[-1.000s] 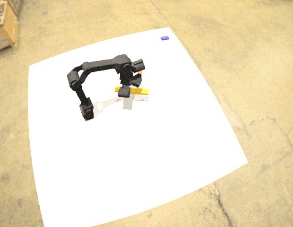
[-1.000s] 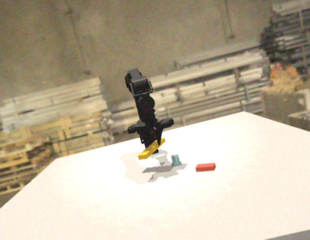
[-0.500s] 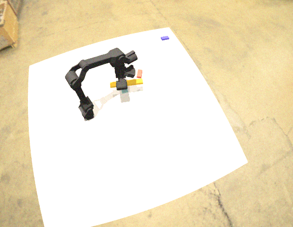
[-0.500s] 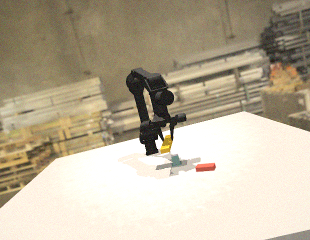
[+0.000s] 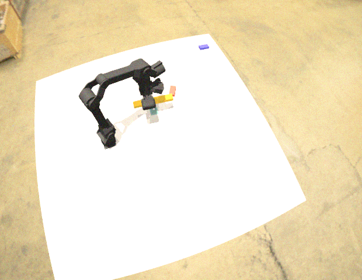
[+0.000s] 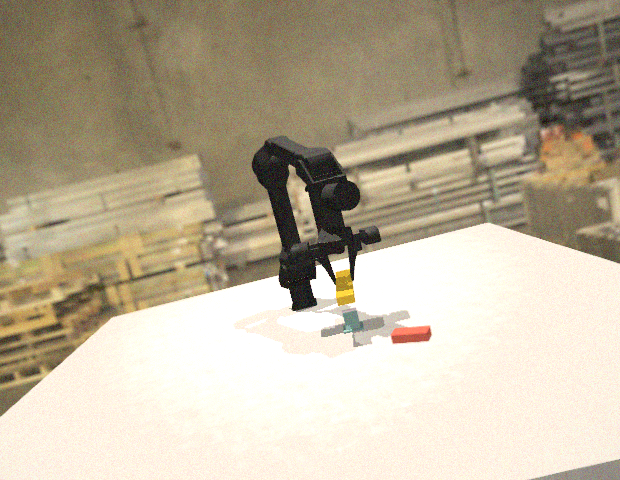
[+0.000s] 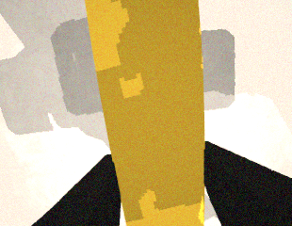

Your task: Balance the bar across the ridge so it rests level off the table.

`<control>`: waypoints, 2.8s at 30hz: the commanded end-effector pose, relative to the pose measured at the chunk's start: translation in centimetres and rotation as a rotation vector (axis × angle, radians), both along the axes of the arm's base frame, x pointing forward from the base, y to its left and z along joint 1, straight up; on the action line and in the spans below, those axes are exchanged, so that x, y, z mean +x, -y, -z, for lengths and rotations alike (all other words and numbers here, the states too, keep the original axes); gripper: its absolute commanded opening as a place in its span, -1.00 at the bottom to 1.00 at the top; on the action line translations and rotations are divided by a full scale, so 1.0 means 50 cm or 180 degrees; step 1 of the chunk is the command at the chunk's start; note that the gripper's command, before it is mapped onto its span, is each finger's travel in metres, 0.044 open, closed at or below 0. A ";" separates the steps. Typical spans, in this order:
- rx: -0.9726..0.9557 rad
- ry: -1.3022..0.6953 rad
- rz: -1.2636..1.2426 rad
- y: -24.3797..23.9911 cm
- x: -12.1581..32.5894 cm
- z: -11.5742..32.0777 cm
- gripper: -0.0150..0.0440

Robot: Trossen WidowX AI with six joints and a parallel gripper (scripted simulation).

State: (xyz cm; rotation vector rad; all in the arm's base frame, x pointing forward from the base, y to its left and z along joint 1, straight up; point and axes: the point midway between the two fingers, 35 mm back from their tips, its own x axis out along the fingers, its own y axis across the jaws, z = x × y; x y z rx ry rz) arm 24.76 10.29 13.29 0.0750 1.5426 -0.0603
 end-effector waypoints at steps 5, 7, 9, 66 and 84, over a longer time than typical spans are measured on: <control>0.0004 -0.0014 -0.0025 0.000 -0.002 0.030 -0.49; 0.0003 -0.0014 -0.0026 0.001 -0.001 0.036 -0.49; 0.0003 -0.0014 -0.0026 0.002 -0.001 0.043 -0.49; 0.0003 -0.0014 -0.0028 0.006 -0.001 0.077 -0.49; 0.0003 -0.0014 -0.0028 0.006 -0.001 0.080 -0.49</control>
